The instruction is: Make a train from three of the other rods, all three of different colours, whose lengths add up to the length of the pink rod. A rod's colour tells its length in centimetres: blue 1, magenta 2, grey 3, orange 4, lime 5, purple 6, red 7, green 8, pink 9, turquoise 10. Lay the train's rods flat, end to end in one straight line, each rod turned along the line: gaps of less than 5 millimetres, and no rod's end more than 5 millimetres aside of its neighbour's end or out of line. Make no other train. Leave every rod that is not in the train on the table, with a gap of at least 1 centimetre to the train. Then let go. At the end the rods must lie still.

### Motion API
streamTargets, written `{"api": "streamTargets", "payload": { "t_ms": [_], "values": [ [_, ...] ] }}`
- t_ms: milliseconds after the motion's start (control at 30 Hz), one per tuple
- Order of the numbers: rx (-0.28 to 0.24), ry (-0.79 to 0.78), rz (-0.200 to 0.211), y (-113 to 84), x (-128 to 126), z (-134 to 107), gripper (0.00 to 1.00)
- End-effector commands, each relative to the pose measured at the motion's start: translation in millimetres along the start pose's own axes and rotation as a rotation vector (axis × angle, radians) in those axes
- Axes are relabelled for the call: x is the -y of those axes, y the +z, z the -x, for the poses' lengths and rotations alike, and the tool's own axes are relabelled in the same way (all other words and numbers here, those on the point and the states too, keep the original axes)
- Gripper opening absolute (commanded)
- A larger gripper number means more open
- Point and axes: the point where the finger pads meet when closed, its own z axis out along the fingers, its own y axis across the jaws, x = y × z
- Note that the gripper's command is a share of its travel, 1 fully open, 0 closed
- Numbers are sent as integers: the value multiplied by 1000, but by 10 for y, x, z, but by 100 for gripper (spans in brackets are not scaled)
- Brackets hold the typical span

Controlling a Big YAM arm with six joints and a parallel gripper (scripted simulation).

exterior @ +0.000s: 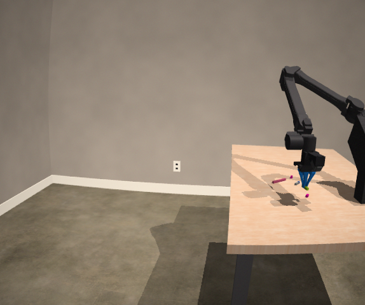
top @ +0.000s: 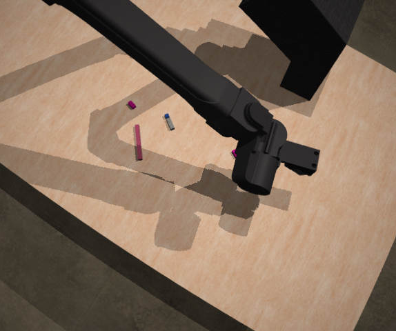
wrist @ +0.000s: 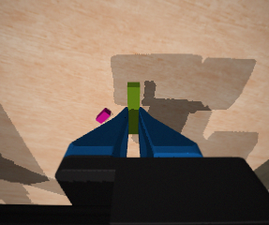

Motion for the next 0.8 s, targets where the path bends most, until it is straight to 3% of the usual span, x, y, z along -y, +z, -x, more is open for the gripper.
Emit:
{"api": "streamTargets", "payload": {
  "t_ms": [0,233,367,633,767],
  "values": [
    [1,56,-17,-158,51,-6,4],
    [4,71,-26,-567,138,-4,4],
    [2,61,28,-420,-46,-3,4],
    [1,64,2,-485,8,26,4],
    [9,157,4,-482,27,-226,4]
  ]
}}
